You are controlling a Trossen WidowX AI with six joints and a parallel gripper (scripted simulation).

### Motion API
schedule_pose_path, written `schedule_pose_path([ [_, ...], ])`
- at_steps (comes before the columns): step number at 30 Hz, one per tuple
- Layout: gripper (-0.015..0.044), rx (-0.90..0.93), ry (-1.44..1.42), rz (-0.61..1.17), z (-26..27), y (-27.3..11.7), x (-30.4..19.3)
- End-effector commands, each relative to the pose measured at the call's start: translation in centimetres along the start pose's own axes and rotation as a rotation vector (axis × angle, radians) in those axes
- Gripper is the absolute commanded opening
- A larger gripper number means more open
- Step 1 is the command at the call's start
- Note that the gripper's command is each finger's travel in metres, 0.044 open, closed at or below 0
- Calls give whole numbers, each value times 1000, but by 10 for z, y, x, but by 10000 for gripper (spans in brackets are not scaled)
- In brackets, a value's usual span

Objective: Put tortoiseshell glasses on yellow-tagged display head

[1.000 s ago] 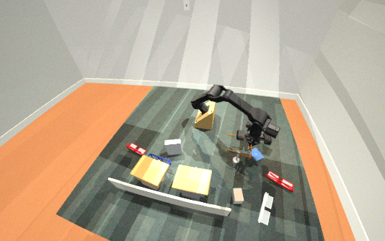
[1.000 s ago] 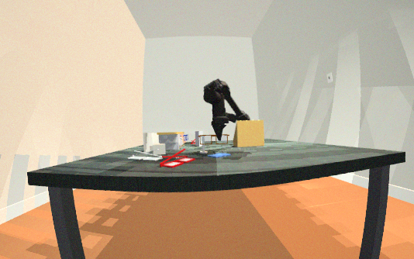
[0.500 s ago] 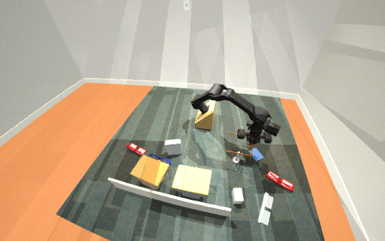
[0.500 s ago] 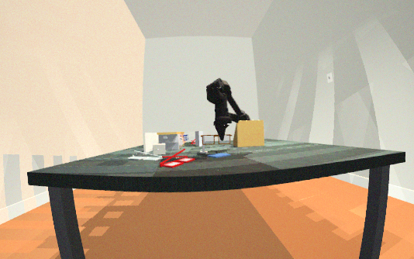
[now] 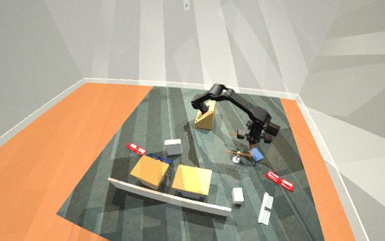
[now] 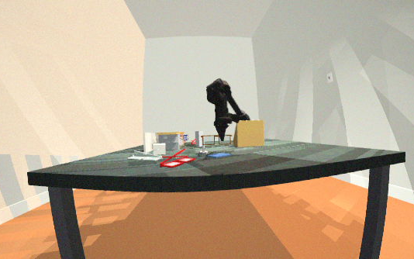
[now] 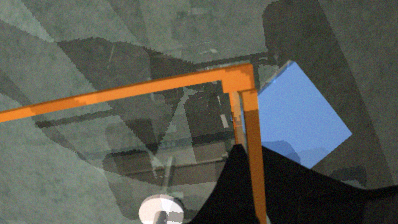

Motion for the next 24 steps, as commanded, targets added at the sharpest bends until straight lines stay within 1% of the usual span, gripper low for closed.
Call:
schedule_pose_path([
  [1, 0, 2, 1, -3, 0, 1, 0],
  [15, 0, 2, 1, -2, 1, 0, -7],
  [19, 0, 2, 1, -2, 0, -11, -9],
  [24, 0, 1, 1, -3, 0, -36, -11],
])
Point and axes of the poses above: the point midway between the two fingers, 35 mm back from their tips, its own y axis out along the fingers, its own z axis across the jaws, x = y × z, the point moved 10 cm from there along -y, back along the fingers, and after that the axes turned 6 degrees about -y, right-handed, at the moved point
